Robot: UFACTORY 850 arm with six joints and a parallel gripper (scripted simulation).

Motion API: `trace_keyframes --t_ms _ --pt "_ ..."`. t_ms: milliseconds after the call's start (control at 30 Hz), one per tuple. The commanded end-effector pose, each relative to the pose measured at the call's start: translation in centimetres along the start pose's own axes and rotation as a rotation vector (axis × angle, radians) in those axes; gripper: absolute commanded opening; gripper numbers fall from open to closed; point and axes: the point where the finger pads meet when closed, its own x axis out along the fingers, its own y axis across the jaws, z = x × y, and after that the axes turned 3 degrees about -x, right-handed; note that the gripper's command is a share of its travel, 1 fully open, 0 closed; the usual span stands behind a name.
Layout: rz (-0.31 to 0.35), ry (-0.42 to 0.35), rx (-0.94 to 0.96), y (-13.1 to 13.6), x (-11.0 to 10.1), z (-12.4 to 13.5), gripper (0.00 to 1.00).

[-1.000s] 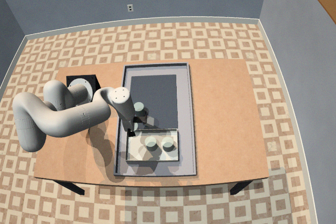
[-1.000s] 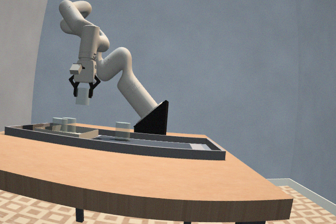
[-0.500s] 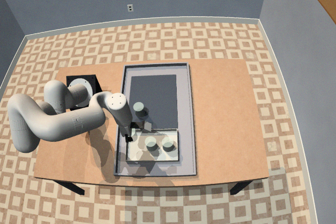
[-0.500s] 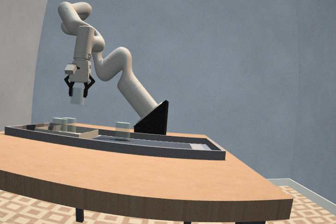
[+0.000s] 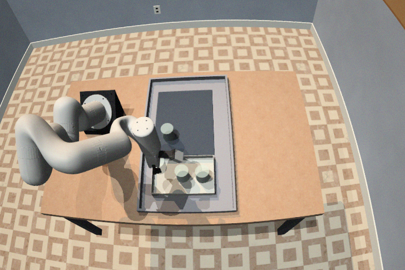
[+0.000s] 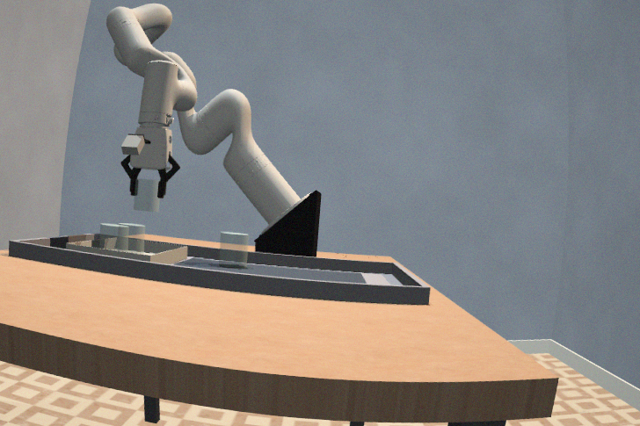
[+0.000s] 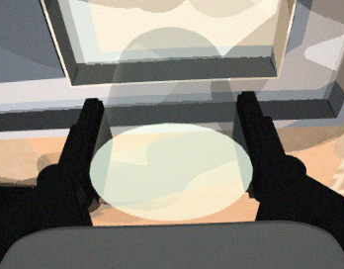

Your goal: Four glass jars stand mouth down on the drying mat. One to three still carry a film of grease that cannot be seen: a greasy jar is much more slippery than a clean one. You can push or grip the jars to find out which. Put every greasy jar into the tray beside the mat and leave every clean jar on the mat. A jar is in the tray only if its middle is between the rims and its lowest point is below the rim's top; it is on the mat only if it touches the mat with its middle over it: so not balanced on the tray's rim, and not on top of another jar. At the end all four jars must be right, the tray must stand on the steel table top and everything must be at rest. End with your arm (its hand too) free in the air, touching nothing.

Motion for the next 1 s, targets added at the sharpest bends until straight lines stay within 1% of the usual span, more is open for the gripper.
trace_keyframes --t_ms 0,300,367,867,967 --pt "0.001 0.001 0.001 0.0 0.9 -0.1 0.00" --pt "0.001 0.001 0.001 0.0 3.3 -0.1 0.00" --pt "0.001 0.001 0.001 0.0 3.3 -0.1 0.00" --pt "0.001 0.001 0.001 0.0 7.3 -0.1 0.00" --pt "0.001 0.001 0.001 0.0 7.5 -0.1 0.00"
